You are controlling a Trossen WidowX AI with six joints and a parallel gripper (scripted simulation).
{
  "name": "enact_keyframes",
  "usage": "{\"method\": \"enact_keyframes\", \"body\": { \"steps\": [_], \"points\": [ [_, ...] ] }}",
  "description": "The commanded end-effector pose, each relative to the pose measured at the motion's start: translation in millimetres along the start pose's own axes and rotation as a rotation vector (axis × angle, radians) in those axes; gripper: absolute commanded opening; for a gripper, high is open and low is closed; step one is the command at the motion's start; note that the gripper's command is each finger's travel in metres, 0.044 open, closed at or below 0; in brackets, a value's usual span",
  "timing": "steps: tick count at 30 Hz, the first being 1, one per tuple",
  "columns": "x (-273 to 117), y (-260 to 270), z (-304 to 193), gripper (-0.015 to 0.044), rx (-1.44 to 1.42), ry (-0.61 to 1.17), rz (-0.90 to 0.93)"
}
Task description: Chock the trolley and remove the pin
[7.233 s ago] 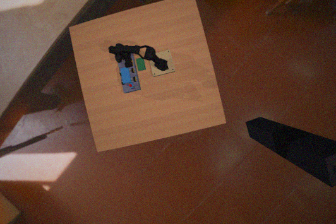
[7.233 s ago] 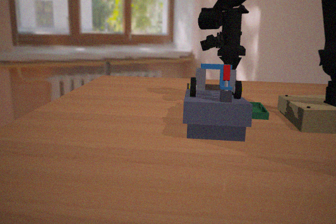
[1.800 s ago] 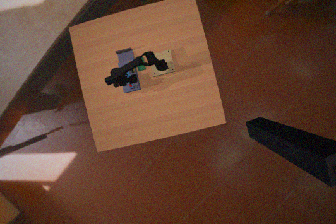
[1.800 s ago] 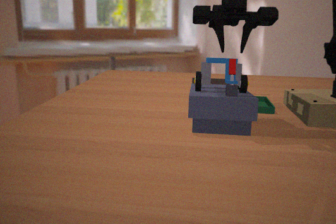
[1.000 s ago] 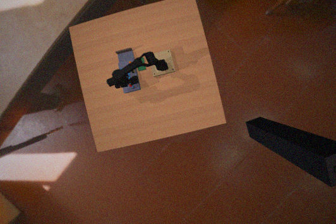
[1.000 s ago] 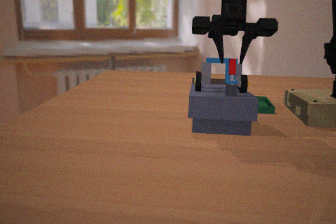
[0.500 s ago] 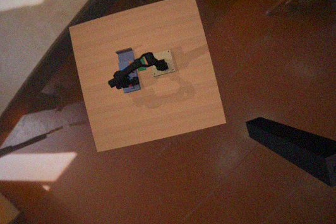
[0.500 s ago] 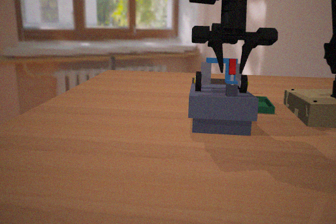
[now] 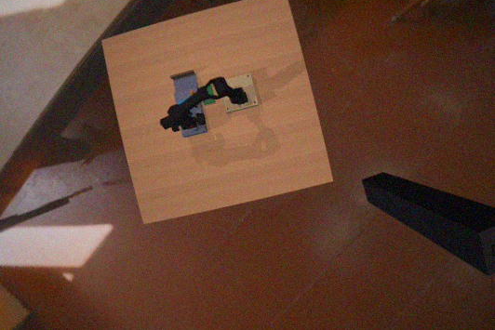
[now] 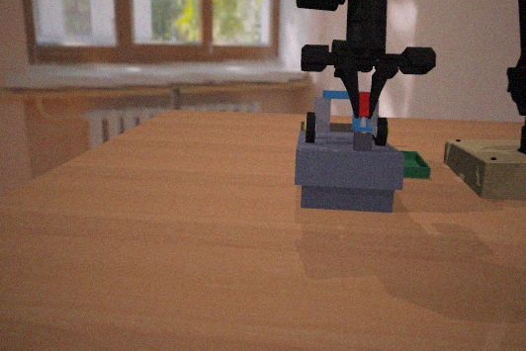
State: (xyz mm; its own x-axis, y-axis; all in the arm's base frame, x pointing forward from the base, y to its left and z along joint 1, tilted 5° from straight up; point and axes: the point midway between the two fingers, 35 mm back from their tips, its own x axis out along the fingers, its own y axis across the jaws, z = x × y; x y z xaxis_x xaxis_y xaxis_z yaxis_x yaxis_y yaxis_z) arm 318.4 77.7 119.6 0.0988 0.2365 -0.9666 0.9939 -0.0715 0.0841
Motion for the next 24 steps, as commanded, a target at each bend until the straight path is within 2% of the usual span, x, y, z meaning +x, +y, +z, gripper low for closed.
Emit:
{"method": "enact_keyframes", "body": {
  "steps": [1,24],
  "points": [
    [-0.7,0.8,-0.2,0.0012,-0.001,0.000,0.004],
    [-10.4,-1.4,-1.5,0.0000,0.004,-0.001,-0.001]
  ]
}}
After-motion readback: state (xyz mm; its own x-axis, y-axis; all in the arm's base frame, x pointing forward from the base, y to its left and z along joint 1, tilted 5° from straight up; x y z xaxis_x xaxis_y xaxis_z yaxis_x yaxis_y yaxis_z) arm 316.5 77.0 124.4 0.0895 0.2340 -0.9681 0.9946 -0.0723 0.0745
